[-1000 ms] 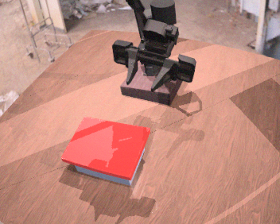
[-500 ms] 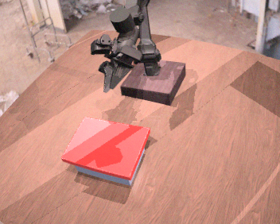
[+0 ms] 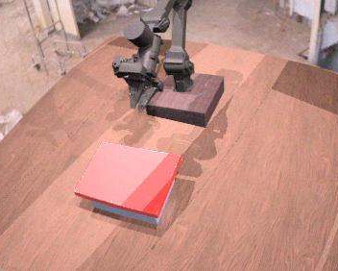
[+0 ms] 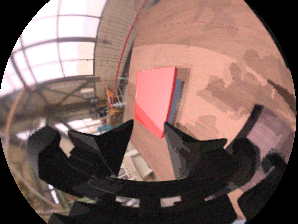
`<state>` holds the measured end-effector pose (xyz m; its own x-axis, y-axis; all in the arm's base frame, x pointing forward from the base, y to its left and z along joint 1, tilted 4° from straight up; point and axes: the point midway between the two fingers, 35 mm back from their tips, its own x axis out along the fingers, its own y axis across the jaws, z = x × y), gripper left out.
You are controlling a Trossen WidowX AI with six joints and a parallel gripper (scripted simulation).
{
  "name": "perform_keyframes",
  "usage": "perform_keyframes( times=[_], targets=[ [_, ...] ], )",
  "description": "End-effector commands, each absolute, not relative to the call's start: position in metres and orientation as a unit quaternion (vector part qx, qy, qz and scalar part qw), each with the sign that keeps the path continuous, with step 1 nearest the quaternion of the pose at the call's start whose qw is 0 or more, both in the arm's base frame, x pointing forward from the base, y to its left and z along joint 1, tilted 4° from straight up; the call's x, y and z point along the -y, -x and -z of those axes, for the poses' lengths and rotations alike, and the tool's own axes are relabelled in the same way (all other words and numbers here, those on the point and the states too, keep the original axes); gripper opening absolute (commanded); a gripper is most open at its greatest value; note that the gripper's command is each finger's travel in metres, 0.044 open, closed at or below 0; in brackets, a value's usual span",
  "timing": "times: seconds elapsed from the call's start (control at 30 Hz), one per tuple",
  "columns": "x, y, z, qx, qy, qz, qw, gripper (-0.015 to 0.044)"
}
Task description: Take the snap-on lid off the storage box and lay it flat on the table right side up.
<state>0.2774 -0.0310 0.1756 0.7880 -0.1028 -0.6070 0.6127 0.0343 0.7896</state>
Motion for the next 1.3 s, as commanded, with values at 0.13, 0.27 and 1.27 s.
perform_keyframes(
  times=[0.13,0.27,1.27],
  targets=[
    [0.032,-0.279,-0.154,-0.199,-0.652,0.26,0.684,0.0235],
    [0.036,-0.278,-0.109,-0.199,-0.652,0.26,0.684,0.0235],
    [0.039,-0.308,-0.088,-0.199,-0.651,0.26,0.684,0.0235]
  ],
)
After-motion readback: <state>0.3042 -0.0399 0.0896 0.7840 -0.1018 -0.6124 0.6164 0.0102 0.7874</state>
